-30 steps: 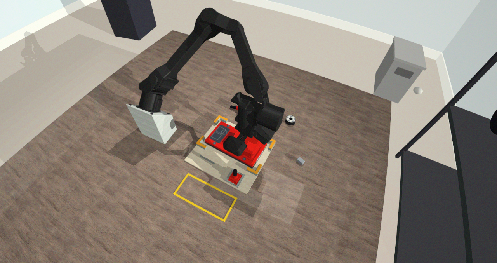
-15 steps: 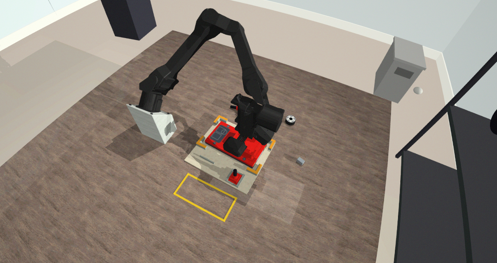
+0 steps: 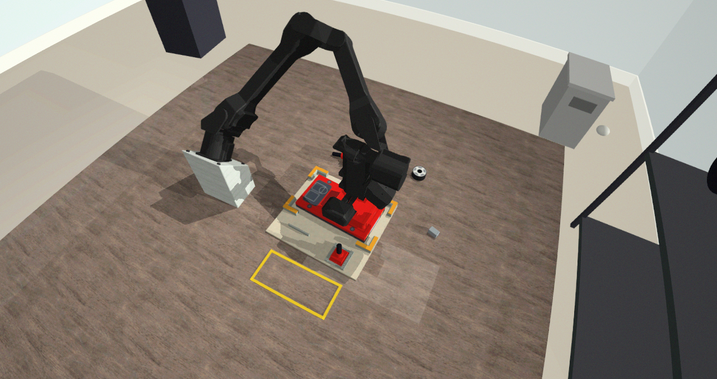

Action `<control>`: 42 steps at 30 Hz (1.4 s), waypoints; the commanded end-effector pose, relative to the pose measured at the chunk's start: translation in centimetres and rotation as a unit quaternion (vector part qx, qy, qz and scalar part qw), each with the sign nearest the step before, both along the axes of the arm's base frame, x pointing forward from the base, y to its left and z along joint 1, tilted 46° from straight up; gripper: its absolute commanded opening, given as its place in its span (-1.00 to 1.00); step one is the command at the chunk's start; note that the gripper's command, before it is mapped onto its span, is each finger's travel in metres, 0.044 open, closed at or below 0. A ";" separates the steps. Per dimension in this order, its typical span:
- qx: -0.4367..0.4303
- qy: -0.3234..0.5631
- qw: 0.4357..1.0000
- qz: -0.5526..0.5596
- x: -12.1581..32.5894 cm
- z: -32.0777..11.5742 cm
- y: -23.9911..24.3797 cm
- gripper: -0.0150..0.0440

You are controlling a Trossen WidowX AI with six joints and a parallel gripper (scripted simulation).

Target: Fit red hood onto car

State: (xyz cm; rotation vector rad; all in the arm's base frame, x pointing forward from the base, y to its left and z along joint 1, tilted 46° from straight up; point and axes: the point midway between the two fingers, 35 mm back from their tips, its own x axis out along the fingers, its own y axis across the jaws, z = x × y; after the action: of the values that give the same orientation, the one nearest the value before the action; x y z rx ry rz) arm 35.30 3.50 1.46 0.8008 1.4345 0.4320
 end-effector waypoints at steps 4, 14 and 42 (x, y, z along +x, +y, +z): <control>0.000 0.000 1.000 0.000 0.0 0.0 0.0 0.93; -0.001 0.000 1.000 -0.001 -0.6 4.2 -4.4 1.00; -0.001 0.000 1.000 -0.001 -0.9 5.1 -5.2 1.00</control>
State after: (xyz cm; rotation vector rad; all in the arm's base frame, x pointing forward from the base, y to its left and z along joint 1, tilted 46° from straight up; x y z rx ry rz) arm 34.43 -1.62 6.55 0.8055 1.4328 0.4290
